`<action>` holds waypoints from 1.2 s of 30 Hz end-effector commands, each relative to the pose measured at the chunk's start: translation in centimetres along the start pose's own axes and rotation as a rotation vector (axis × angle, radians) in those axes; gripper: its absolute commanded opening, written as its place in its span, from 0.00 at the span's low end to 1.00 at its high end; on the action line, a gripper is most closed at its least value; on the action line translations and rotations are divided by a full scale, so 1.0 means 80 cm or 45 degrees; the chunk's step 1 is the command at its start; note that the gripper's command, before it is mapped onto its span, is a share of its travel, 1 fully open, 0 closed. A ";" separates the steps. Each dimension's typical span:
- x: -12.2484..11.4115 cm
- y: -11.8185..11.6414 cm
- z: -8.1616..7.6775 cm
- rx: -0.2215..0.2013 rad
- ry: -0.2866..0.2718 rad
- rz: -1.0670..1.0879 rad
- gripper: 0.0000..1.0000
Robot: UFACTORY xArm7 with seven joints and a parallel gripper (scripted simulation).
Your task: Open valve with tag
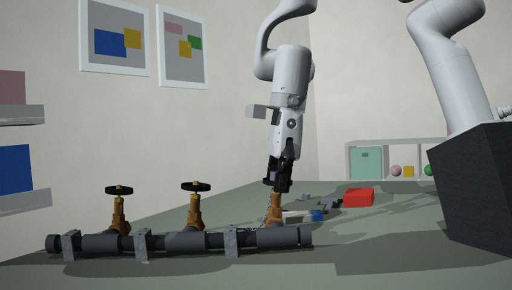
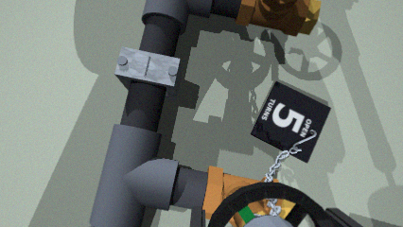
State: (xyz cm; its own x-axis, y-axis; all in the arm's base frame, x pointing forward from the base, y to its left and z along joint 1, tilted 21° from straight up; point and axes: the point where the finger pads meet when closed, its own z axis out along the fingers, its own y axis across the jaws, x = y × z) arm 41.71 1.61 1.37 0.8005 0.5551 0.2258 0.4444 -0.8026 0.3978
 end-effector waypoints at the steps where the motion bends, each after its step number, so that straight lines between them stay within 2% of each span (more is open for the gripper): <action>1: 0.001 0.000 0.000 0.026 -0.027 -0.354 0.00; 6: 0.001 0.000 0.000 0.036 -0.032 -0.654 0.00; 8: 0.001 0.000 0.000 0.036 -0.032 -0.654 0.00; 9: 0.001 0.000 0.000 0.048 -0.043 -0.829 0.00; 12: 0.001 0.000 0.000 0.058 -0.052 -0.961 0.00; 21: 0.001 0.000 0.000 0.059 -0.051 -1.005 0.00; 22: 0.001 0.000 0.000 0.059 -0.051 -1.005 1.00; 36: 0.001 0.000 0.000 0.059 -0.051 -1.005 1.00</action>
State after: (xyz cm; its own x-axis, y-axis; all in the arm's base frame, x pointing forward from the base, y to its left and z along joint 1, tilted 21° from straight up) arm 41.70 1.59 1.35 0.2562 0.9562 -0.1416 0.9030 -0.1845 0.3880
